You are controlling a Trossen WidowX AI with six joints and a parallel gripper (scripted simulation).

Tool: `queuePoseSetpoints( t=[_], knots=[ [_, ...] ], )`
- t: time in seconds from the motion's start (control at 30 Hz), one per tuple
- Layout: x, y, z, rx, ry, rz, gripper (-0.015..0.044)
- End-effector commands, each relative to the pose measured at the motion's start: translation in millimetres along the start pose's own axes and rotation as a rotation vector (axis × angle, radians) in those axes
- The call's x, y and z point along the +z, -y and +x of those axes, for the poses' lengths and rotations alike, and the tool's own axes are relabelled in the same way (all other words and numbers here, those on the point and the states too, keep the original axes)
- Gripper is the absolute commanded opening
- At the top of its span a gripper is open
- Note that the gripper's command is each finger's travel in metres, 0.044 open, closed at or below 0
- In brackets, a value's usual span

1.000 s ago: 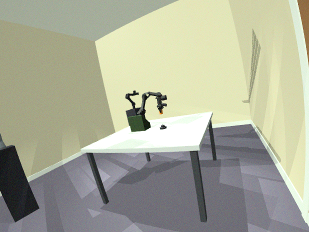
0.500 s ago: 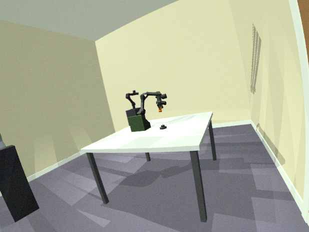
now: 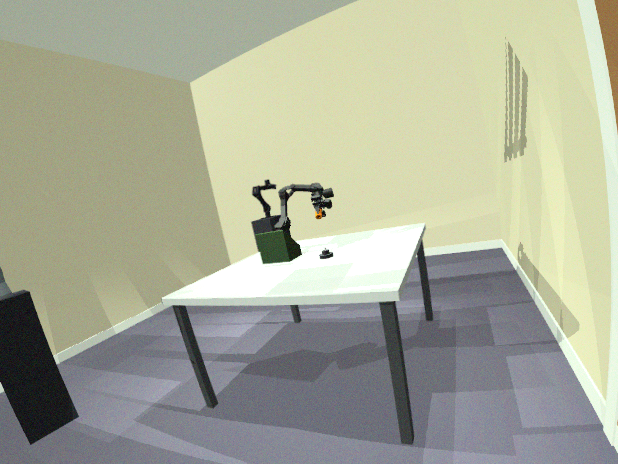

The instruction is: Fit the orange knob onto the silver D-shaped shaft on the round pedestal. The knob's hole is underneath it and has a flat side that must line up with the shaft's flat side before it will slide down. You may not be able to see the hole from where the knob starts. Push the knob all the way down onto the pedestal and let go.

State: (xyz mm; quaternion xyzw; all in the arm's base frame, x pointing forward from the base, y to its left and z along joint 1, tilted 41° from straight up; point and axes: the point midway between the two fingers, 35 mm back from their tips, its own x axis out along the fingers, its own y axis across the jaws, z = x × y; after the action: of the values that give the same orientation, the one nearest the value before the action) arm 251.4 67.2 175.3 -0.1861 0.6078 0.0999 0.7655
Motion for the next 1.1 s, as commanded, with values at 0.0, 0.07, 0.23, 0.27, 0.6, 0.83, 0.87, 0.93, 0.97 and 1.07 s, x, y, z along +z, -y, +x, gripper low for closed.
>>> queuePoseSetpoints(
  t=[0.0,0.07,0.23,0.27,0.6,0.83,0.87,0.93,0.97,1.07],
  knots=[
    [1.5,7.9,-10.1,-0.084,0.019,0.010,0.0000],
    [1.3,9.0,-11.3,-0.101,0.019,0.010,0.0000],
    [1.3,8.9,-11.3,-0.104,0.019,0.010,0.0000],
    [1.3,8.7,-11.2,-0.110,0.019,0.010,0.0000],
    [1.2,5.2,-10.7,-0.212,0.019,0.012,0.0000],
    [2.3,3.5,-11.0,-0.192,0.022,0.006,0.0000],
    [2.3,3.5,-11.0,-0.192,0.022,0.006,0.0000],
    [2.3,3.5,-11.0,-0.192,0.022,0.006,0.0000],
    [2.3,3.5,-11.0,-0.192,0.022,0.006,0.0000],
    [2.3,3.5,-11.0,-0.192,0.022,0.006,0.0000]
  ],
)
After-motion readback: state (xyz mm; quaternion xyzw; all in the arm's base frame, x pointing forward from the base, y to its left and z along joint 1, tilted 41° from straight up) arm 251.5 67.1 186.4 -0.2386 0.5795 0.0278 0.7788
